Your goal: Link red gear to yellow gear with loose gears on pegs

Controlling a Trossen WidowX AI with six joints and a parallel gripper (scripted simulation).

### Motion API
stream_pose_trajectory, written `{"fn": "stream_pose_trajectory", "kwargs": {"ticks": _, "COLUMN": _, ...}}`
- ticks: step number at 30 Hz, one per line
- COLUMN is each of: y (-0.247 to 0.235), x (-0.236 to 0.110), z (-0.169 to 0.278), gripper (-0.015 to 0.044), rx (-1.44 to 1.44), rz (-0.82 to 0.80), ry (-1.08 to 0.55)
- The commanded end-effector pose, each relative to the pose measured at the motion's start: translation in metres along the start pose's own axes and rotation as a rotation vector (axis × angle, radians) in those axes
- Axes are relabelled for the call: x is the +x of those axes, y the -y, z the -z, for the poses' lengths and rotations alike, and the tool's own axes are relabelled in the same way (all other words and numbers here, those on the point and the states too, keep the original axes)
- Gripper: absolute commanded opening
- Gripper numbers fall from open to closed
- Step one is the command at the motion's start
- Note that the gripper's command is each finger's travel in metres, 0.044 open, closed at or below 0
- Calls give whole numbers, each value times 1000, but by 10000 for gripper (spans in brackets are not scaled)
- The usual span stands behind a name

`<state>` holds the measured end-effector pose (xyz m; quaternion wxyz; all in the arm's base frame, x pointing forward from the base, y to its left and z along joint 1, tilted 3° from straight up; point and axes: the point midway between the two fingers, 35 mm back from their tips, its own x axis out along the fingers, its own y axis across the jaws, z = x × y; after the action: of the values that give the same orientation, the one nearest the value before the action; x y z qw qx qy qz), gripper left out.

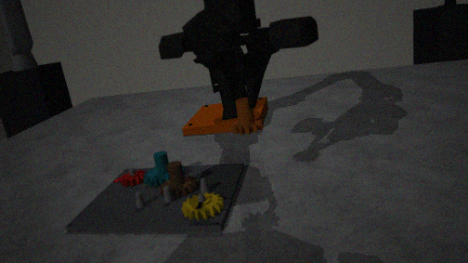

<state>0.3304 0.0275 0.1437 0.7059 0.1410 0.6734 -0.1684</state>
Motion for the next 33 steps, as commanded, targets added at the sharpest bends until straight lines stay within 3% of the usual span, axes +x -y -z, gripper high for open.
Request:
{"fn": "stream_pose_trajectory", "kwargs": {"ticks": 1, "y": 10, "x": 6, "z": -3, "gripper": 0, "rx": -4, "rz": 1, "ry": -3}}
{"fn": "stream_pose_trajectory", "kwargs": {"ticks": 33, "y": 69, "x": 36, "z": -18, "gripper": 0, "rx": 9, "rz": 8, "ry": -1}}
